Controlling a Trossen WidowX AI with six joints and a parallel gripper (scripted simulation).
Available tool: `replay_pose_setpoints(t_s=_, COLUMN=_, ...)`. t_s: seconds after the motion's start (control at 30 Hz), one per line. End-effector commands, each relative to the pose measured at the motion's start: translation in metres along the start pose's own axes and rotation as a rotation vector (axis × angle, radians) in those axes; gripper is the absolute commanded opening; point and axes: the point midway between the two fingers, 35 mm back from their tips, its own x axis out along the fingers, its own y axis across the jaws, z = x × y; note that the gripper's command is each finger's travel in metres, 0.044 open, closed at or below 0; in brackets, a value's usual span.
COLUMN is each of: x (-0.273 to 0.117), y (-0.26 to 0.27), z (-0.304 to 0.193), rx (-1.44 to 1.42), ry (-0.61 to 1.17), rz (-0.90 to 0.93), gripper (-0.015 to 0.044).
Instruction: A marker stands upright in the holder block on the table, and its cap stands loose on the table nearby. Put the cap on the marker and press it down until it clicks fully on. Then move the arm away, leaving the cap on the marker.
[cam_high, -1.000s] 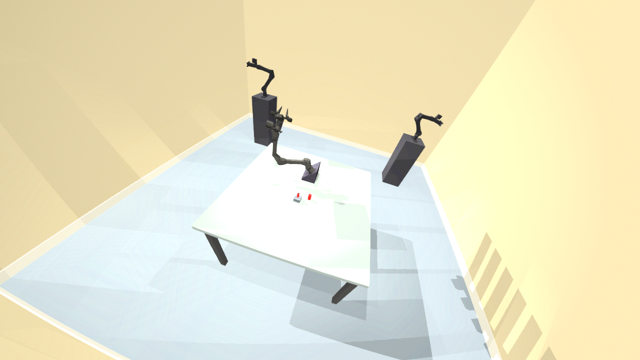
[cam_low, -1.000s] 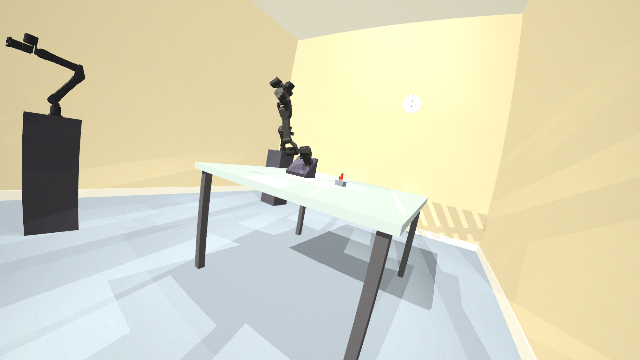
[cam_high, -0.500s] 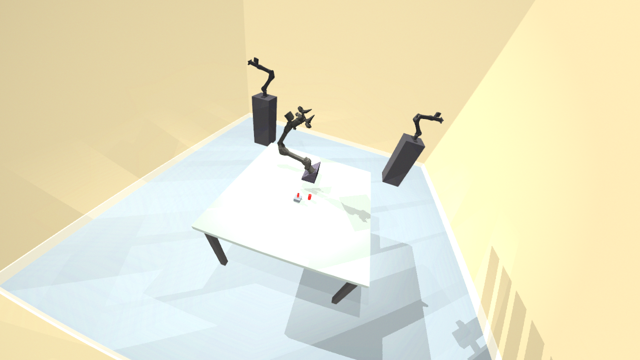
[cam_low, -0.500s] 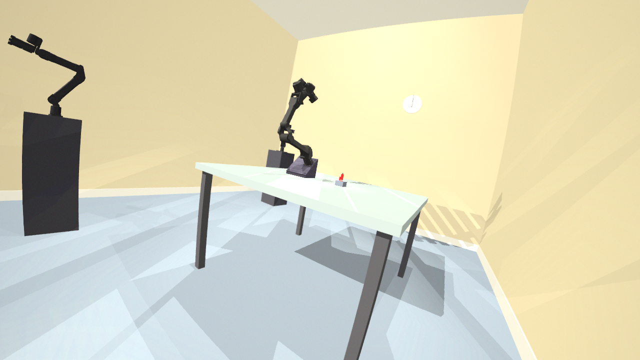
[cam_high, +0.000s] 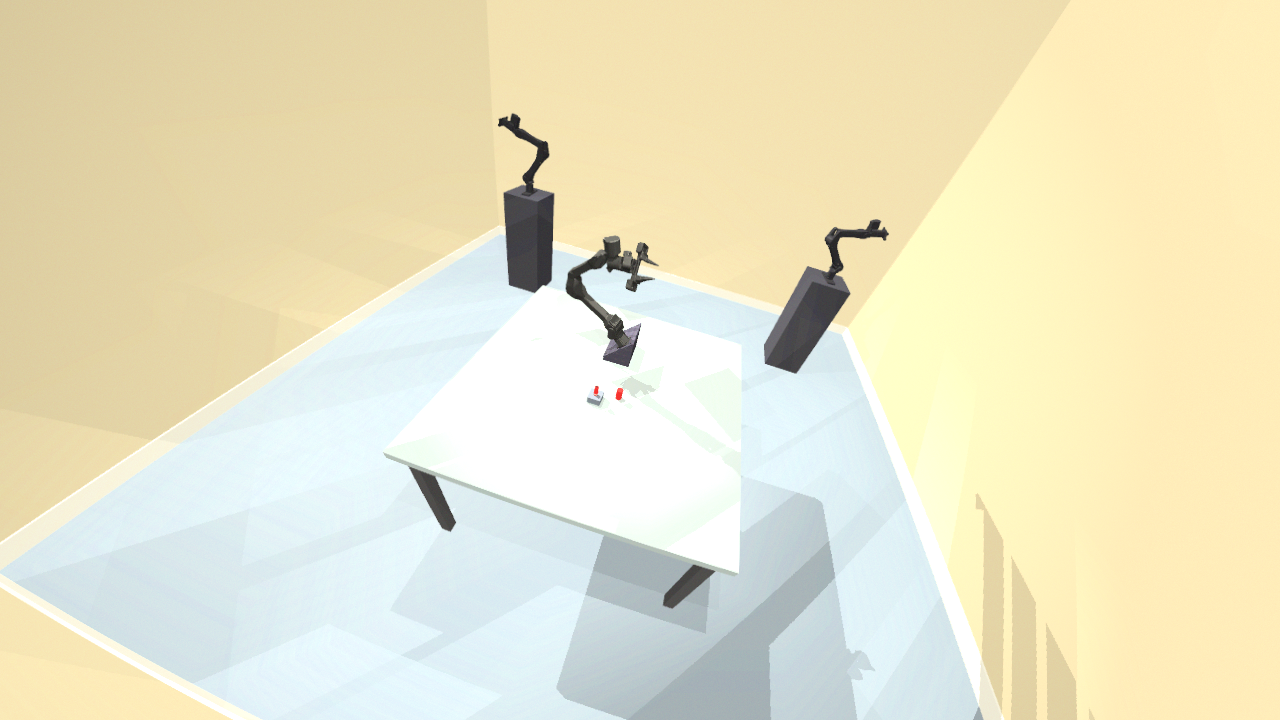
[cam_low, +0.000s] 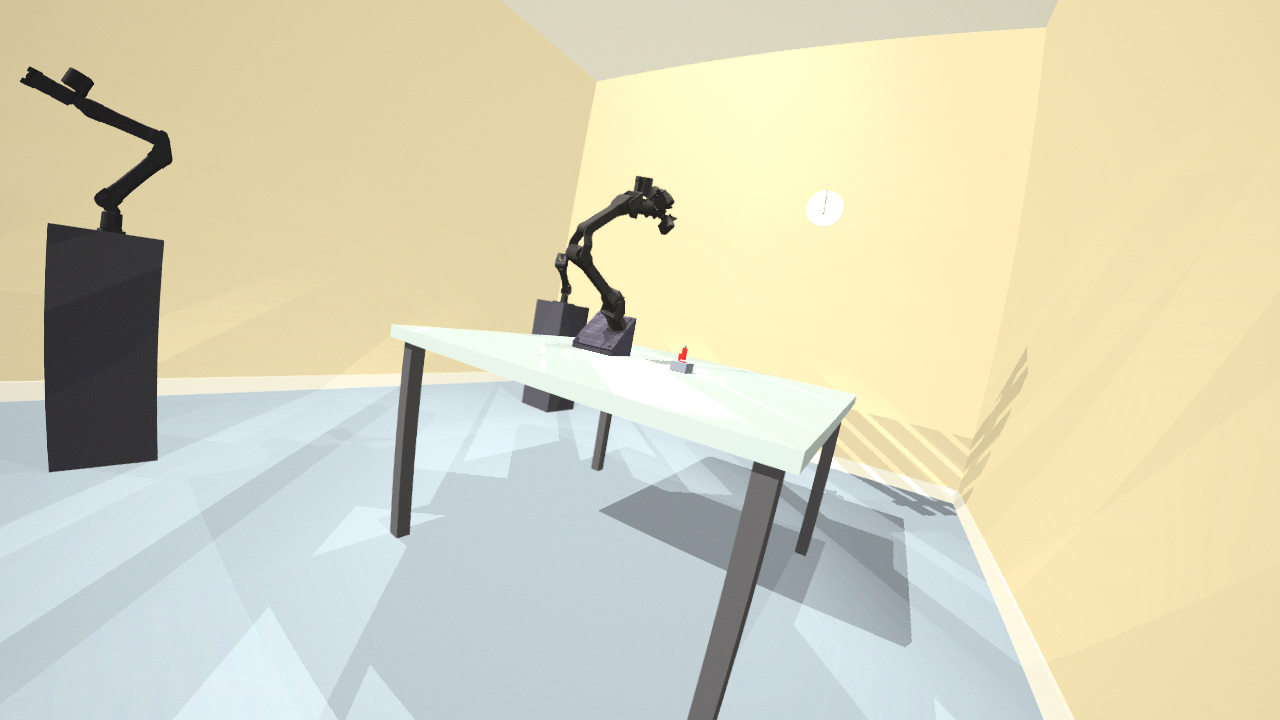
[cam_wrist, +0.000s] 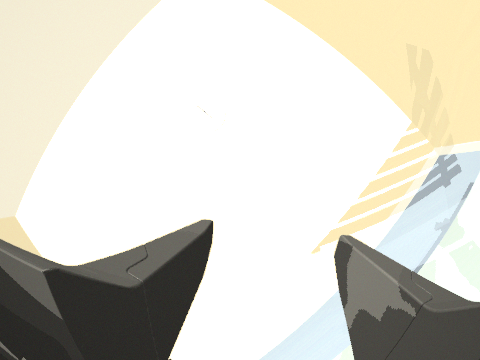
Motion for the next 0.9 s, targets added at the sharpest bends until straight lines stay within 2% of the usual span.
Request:
replay_pose_setpoints(t_s=0.0, x=0.031, y=-0.061, z=-0.003, rx=-0.015, ry=0.051, rz=-0.211, gripper=0.0243)
replay_pose_setpoints(t_s=0.3, x=0.062, y=-0.194, z=-0.014, rx=-0.071, ry=0.201, rz=-0.648, gripper=0.0243)
replay_pose_setpoints(t_s=0.5, x=0.062, y=-0.244, z=-0.024, rx=-0.117, ry=0.312, rz=-0.803, gripper=0.0243)
replay_pose_setpoints(t_s=0.73, x=0.038, y=-0.352, z=-0.061, rx=-0.262, ry=0.715, rz=-1.076, gripper=0.0243)
replay_pose_setpoints(t_s=0.87, x=0.009, y=-0.405, z=-0.088, rx=-0.339, ry=1.044, rz=-1.161, gripper=0.0243)
